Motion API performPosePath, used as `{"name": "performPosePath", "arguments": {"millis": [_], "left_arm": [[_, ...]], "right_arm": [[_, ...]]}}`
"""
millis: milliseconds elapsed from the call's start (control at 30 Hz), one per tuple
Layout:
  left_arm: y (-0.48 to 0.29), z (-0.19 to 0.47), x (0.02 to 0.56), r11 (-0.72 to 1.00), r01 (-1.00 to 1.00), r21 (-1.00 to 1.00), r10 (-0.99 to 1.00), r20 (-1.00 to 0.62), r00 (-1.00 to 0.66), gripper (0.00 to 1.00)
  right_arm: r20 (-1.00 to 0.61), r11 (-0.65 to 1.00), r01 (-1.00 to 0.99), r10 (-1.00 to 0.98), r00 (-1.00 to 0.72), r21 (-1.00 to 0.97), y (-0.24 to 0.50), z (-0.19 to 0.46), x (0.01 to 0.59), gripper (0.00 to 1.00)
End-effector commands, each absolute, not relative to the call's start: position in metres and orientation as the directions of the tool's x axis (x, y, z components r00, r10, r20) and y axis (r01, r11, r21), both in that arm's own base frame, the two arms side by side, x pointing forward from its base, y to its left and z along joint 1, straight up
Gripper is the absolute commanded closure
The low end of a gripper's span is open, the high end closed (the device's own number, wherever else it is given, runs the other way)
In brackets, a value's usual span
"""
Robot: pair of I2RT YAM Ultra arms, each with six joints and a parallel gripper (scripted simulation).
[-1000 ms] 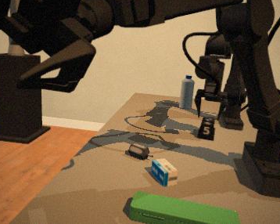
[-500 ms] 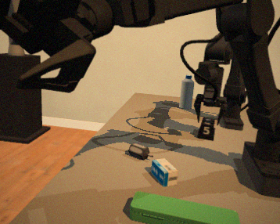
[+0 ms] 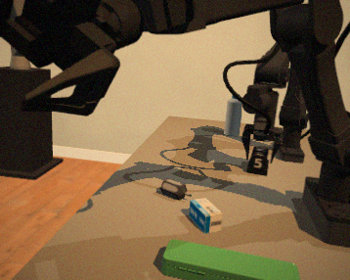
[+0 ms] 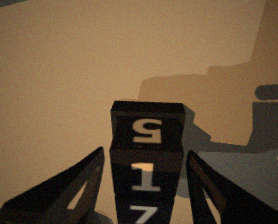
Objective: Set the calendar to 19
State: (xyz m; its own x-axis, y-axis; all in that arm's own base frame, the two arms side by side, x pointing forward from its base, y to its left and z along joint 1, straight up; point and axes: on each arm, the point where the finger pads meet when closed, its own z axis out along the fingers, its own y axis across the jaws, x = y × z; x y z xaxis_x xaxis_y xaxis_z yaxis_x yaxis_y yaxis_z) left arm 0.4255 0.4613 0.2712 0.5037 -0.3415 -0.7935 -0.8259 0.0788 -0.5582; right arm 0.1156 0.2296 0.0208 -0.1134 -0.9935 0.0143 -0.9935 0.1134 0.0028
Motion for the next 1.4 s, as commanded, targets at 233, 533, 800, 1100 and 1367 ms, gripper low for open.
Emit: {"name": "performPosePath", "arguments": {"millis": [233,533,800,1100,1367], "left_arm": [[0.461,0.280,0.425,0.085,-0.818,-0.569,-0.333,-0.790,0.515,0.00],[0.461,0.280,0.425,0.085,-0.818,-0.569,-0.333,-0.790,0.515,0.00],[0.461,0.280,0.425,0.085,-0.818,-0.569,-0.333,-0.790,0.515,0.00],[0.461,0.280,0.425,0.085,-0.818,-0.569,-0.333,-0.790,0.515,0.00],[0.461,0.280,0.425,0.085,-0.818,-0.569,-0.333,-0.790,0.515,0.00]], "right_arm": [[-0.018,0.115,-0.993,-0.993,-0.115,0.001,0.238,0.016,0.116,0.44],[-0.015,0.114,-0.993,-0.993,-0.114,0.001,0.234,0.017,0.116,0.53],[-0.016,0.114,-0.993,-0.993,-0.114,-0.006,0.233,0.018,0.117,0.84],[-0.017,0.114,-0.993,-0.993,-0.114,-0.006,0.235,0.037,0.118,0.60],[-0.017,0.115,-0.993,-0.993,-0.114,-0.006,0.234,0.073,0.118,0.60]]}}
